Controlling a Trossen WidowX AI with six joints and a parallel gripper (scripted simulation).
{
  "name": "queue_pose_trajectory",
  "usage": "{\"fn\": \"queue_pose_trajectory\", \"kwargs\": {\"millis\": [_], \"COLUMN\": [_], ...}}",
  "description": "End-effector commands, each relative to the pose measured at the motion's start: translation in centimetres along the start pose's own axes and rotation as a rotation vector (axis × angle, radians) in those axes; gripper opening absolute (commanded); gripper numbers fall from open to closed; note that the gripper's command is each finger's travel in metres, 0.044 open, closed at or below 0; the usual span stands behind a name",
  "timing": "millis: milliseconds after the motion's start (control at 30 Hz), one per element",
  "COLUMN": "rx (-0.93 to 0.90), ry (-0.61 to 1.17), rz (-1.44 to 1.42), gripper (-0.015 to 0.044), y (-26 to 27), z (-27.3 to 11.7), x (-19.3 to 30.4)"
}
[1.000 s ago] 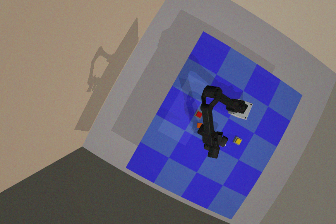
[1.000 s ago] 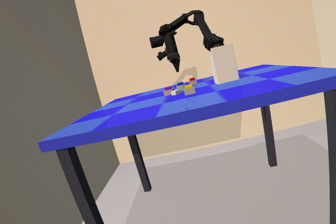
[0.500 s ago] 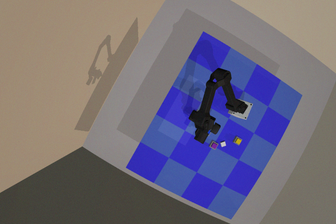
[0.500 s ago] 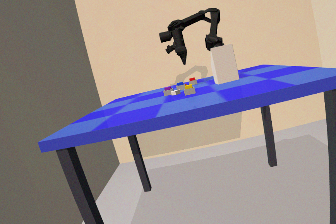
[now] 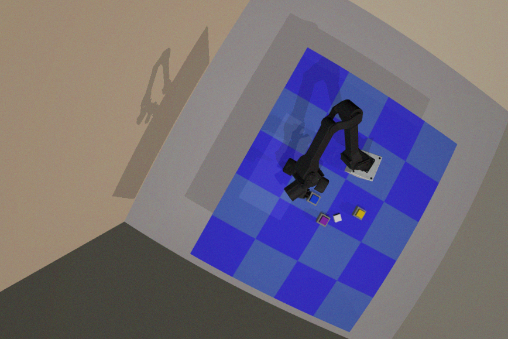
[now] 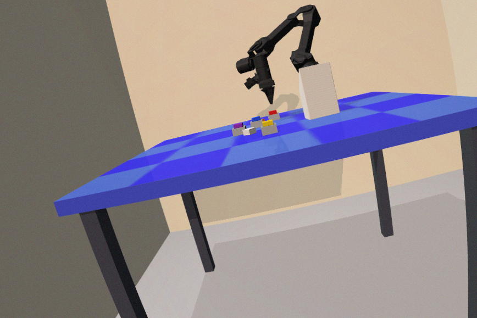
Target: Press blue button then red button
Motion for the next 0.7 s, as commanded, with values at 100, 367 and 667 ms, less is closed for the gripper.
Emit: {"fn": "queue_pose_trajectory", "kwargs": {"millis": [100,367,667], "rx": [-0.002,-0.002,0.000], "ry": [-0.014,-0.013,-0.014], "rz": [-0.001,-0.001,-0.002], "gripper": [0.0020,0.0020,0.0020], "y": [-0.1,-0.1,-0.1], "z": [0.9,2.2,3.6], "x": [-0.1,-0.1,-0.1]}}
Point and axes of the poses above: the point midway between the two fingers, 35 mm back from their tips, its own z axis out along the fingers, its own y axis across the jaws, x = y × z, the point moved 9 cm from there along -z, back along the fingers, and after that the axes turned 12 degrees about z, right-handed, at the moved point
